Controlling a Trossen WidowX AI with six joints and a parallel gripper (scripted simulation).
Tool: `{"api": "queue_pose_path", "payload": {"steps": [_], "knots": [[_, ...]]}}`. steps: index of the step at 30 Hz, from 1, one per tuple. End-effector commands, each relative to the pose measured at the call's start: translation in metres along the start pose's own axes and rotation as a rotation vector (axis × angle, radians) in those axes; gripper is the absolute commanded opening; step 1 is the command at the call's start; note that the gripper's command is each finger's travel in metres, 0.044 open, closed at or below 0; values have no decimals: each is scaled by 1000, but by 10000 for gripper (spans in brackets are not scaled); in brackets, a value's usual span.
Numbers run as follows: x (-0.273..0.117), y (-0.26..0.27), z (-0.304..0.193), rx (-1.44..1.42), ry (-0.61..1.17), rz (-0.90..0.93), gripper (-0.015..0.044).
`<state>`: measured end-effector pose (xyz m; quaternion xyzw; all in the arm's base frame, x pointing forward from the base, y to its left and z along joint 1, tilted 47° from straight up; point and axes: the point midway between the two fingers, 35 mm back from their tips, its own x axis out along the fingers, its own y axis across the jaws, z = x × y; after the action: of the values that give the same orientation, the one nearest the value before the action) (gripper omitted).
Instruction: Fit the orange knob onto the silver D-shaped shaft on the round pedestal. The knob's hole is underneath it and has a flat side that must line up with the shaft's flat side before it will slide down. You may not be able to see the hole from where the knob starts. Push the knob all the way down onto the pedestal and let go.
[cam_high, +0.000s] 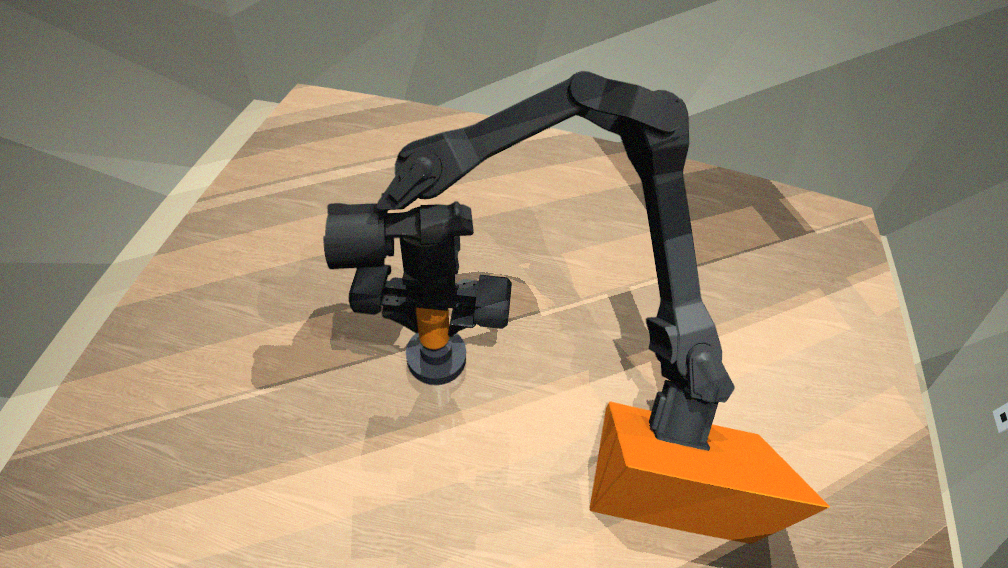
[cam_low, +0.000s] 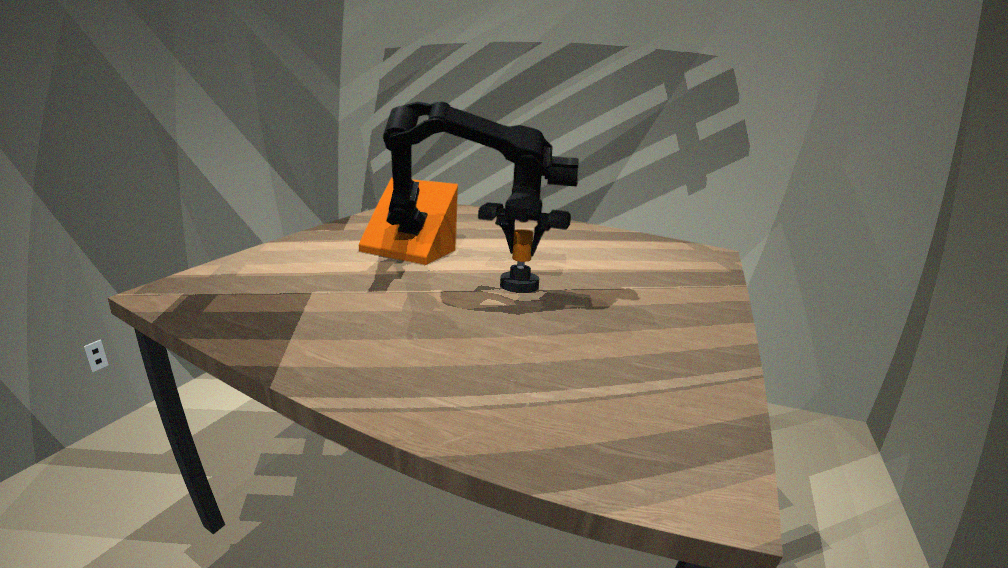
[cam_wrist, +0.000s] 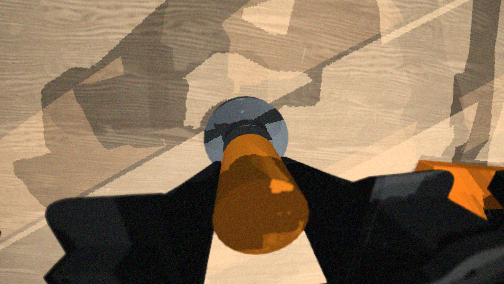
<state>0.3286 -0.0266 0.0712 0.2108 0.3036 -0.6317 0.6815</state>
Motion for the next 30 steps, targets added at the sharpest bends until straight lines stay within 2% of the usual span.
{"api": "queue_pose_path", "payload": {"steps": [1, 22, 30], "knots": [[0, -1, -1, 5, 1, 3, 0], [-3, 0, 1, 5, 2, 3, 0], [-2, 1, -1, 214, 2, 3, 0]]}}
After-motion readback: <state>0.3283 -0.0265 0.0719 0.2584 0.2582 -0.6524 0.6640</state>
